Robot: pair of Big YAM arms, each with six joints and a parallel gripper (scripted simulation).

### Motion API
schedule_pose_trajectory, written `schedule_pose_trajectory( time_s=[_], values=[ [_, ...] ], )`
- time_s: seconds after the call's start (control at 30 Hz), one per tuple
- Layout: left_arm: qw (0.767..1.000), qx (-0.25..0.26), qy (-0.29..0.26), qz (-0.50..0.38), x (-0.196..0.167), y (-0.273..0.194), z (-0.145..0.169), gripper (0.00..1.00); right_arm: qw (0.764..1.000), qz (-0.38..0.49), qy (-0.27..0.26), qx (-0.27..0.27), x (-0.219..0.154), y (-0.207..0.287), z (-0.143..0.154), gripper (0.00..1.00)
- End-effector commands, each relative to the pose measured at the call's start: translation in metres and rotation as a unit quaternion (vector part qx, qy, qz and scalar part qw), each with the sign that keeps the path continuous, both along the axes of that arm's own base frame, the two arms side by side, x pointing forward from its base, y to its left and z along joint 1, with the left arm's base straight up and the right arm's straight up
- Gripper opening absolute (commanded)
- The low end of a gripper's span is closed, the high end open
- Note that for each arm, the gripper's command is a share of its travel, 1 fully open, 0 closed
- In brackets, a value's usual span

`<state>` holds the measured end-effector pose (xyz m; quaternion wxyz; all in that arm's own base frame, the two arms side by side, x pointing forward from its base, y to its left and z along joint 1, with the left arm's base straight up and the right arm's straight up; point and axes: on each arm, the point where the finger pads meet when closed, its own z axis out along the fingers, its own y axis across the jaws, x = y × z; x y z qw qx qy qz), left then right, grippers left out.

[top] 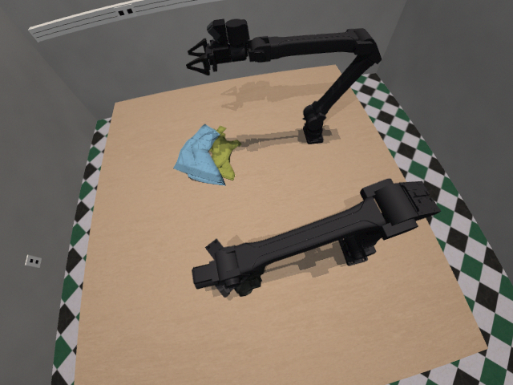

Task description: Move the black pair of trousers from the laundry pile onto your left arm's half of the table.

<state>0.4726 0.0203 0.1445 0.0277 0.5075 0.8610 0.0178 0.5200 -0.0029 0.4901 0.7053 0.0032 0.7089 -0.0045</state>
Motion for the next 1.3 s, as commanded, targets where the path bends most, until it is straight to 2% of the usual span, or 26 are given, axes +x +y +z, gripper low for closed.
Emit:
schedule_pose_trajectory(
  time_s=[0.0,0.07,0.2,0.43,0.63,0.73,0.77,0.87,0.97,1.2,1.27],
  values=[
    [0.996,-0.007,-0.073,0.054,0.017,-0.009,0.031,0.92,1.000,0.001,-0.004,0.011,0.001,0.000,0.006,0.92],
    [0.991,-0.013,-0.101,0.084,0.024,-0.010,0.034,0.92,1.000,0.001,-0.004,0.011,0.001,0.000,0.006,0.92],
    [0.987,-0.018,-0.119,0.105,0.031,-0.010,0.031,0.92,1.000,0.001,-0.004,0.011,0.001,0.000,0.006,0.92],
    [0.953,-0.052,-0.239,0.176,0.055,-0.013,0.085,0.92,1.000,0.001,-0.004,0.011,0.001,0.000,0.006,0.92],
    [0.912,-0.095,-0.325,0.231,0.069,-0.017,0.127,0.92,1.000,0.001,-0.004,0.011,0.001,0.000,0.006,0.92],
    [0.907,-0.101,-0.329,0.241,0.074,-0.017,0.124,0.92,1.000,0.001,-0.004,0.011,0.001,0.000,0.006,0.92],
    [0.901,-0.108,-0.339,0.248,0.076,-0.017,0.126,0.92,1.000,0.001,-0.004,0.011,0.001,0.000,0.006,0.92],
    [0.869,-0.140,-0.391,0.270,0.076,-0.019,0.167,0.92,1.000,0.001,-0.004,0.011,0.001,0.000,0.006,0.92],
    [0.838,-0.171,-0.429,0.290,0.078,-0.020,0.194,0.92,1.000,0.001,-0.004,0.011,0.001,0.000,0.006,0.92],
    [0.760,-0.250,-0.502,0.327,0.074,-0.024,0.255,0.92,1.000,0.001,-0.004,0.011,0.001,0.000,0.006,0.92],
    [0.760,-0.250,-0.502,0.327,0.074,-0.024,0.255,0.92,1.000,0.001,-0.004,0.011,0.001,0.000,0.006,0.92]
  ],
)
